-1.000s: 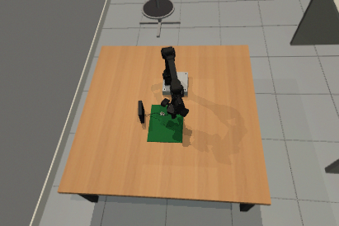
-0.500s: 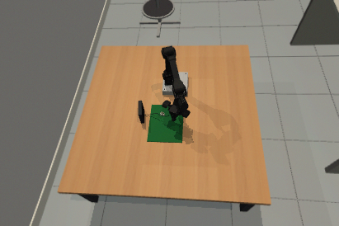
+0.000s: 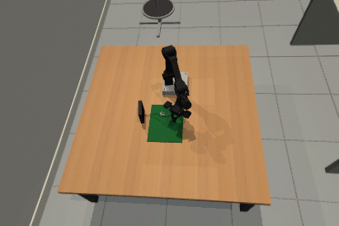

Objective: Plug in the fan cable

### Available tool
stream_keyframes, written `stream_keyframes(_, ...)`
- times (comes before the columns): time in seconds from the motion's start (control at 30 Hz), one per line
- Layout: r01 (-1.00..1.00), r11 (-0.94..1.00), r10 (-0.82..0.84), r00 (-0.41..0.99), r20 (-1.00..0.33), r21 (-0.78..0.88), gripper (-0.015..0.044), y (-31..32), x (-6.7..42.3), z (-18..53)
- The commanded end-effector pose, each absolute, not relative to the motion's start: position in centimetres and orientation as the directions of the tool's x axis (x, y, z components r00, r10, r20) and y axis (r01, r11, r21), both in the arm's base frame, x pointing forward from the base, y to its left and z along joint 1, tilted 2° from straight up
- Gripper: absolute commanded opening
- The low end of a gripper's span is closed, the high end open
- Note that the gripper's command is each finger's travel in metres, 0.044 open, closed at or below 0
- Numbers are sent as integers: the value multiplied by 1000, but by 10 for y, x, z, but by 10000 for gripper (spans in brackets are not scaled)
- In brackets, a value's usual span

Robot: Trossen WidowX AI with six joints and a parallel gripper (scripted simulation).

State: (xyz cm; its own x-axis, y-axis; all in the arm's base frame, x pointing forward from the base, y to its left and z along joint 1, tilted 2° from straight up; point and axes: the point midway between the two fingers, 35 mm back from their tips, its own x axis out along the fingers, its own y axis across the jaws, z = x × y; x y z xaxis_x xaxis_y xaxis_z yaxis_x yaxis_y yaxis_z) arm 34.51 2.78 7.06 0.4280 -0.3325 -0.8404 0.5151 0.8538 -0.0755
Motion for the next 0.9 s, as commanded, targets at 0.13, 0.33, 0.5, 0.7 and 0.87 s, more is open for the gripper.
stream_keyframes(0.13,507,857,-367,477,-799,-91,0,31,345,67)
stream_keyframes(0.33,508,856,-392,515,-762,-97,0,33,346,66)
stream_keyframes(0.5,509,855,-411,546,-730,-100,0,35,346,66)
stream_keyframes(0.7,513,853,-432,580,-690,-102,0,37,345,65)
stream_keyframes(0.87,516,850,-448,607,-656,-102,0,38,344,65)
